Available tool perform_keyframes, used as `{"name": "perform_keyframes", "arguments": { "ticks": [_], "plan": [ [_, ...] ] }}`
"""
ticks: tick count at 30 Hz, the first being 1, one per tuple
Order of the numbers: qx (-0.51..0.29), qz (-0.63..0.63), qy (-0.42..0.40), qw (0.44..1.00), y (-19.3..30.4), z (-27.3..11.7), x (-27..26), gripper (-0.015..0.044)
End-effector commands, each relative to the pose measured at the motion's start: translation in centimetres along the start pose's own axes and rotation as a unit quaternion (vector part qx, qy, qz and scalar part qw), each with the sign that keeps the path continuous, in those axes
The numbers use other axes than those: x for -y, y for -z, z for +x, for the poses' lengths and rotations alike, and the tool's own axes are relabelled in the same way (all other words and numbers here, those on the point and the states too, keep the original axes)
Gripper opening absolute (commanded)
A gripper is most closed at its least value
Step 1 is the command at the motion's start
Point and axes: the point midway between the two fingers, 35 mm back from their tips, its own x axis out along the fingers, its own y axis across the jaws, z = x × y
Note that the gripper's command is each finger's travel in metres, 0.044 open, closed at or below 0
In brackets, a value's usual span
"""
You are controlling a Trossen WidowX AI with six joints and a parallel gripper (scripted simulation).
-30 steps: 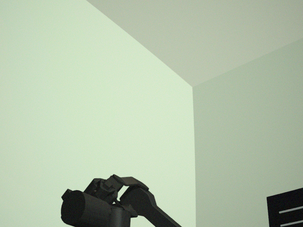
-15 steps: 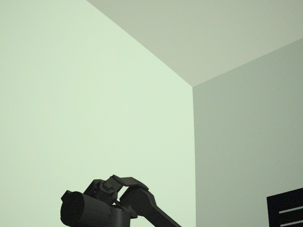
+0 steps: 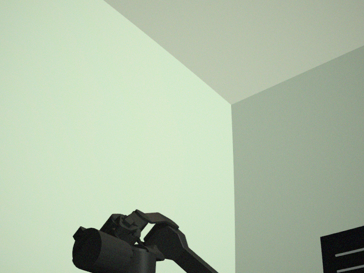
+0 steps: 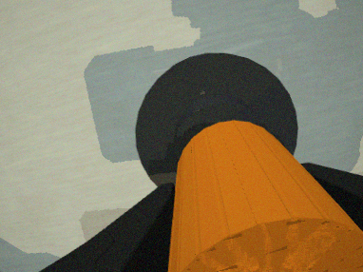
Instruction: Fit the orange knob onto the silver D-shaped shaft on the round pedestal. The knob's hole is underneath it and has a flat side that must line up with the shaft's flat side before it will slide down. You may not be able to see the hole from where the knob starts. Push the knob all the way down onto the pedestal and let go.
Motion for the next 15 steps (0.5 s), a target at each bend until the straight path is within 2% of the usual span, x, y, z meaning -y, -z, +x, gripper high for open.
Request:
{"name": "perform_keyframes", "arguments": {
  "ticks": [1,15],
  "plan": [
    [-0.001,-0.04,0.001,0.999,-0.08,0.0,-0.02,0.0],
    [-0.001,-0.04,0.001,0.999,0.01,0.32,-0.05,0.0]
  ]
}}
